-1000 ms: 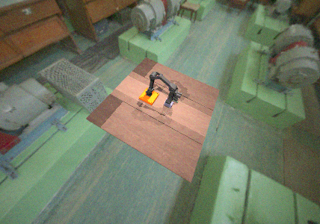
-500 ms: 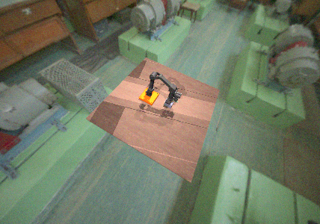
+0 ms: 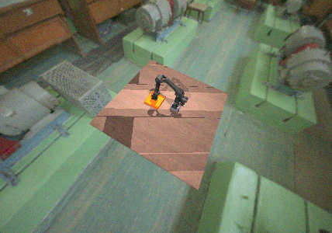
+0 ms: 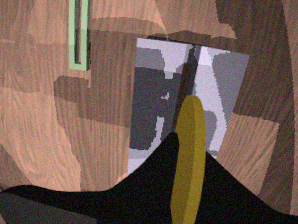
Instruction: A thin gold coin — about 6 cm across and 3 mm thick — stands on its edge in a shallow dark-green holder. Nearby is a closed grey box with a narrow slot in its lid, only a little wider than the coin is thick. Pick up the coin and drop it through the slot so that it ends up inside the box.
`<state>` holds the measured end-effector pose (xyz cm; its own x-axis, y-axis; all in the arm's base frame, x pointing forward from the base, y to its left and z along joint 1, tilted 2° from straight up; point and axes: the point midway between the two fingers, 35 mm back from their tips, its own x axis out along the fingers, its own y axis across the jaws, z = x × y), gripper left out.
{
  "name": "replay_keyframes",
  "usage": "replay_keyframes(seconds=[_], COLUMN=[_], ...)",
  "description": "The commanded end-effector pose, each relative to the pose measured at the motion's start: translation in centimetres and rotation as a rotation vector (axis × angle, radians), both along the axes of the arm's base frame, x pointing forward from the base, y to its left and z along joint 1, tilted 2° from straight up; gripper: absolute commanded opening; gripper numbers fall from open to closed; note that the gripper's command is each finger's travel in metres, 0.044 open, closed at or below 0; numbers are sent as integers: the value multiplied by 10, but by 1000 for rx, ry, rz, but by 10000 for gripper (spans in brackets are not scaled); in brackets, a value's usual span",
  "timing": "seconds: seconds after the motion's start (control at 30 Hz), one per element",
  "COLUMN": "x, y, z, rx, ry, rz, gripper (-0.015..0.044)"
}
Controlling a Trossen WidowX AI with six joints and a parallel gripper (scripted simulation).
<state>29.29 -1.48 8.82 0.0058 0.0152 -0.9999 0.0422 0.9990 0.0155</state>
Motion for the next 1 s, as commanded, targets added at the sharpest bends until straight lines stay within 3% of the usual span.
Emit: replay_keyframes(seconds=[0.0,0.13,0.43,0.8,0.97], x=[0,0,0,-2,-5], y=[0,0,0,0,-1], z=[0,0,0,40,61], rx=[0,0,0,1,1], ry=[0,0,0,5,10], rz=[0,0,0,0,-1], gripper=[53,158,161,440,440])
